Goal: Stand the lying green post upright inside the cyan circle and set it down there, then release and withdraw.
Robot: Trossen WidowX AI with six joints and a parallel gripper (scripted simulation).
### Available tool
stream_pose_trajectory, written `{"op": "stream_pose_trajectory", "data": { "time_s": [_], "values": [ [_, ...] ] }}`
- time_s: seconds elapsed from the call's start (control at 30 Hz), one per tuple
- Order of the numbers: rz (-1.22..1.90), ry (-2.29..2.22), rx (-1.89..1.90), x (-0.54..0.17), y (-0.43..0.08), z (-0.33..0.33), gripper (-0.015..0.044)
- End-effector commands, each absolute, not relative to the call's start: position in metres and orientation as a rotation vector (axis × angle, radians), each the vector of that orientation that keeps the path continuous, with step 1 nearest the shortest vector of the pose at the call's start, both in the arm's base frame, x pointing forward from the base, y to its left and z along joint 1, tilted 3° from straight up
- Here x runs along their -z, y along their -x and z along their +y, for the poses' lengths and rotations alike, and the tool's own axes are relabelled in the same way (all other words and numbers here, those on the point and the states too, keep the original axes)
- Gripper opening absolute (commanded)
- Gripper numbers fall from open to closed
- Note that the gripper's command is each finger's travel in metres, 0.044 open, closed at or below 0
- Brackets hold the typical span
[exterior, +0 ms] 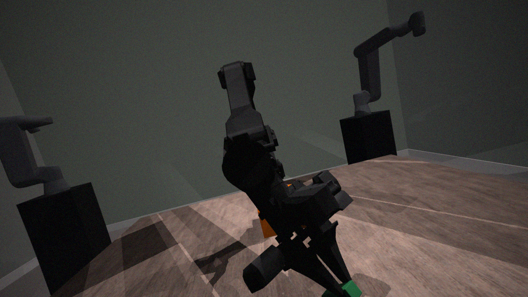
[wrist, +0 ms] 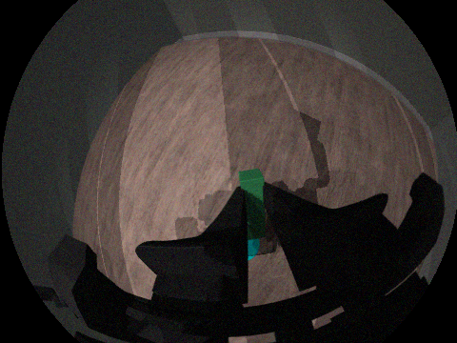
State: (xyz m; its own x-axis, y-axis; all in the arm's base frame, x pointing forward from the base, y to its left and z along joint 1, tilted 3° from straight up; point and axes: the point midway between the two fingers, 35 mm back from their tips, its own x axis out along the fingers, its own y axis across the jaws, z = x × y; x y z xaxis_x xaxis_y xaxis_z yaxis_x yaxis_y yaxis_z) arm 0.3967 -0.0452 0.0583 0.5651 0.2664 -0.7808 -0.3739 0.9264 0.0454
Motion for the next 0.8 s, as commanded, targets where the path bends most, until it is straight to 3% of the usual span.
{"op": "stream_pose_trajectory", "data": {
  "time_s": [0.0, 0.77],
  "values": [
    [0.87, 0.117, -0.378, -0.0589, -0.3966, -0.0463, 0.0023],
    [0.721, 0.068, -0.392, -0.0586, -0.3979, -0.0526, 0.0023]
  ]
}}
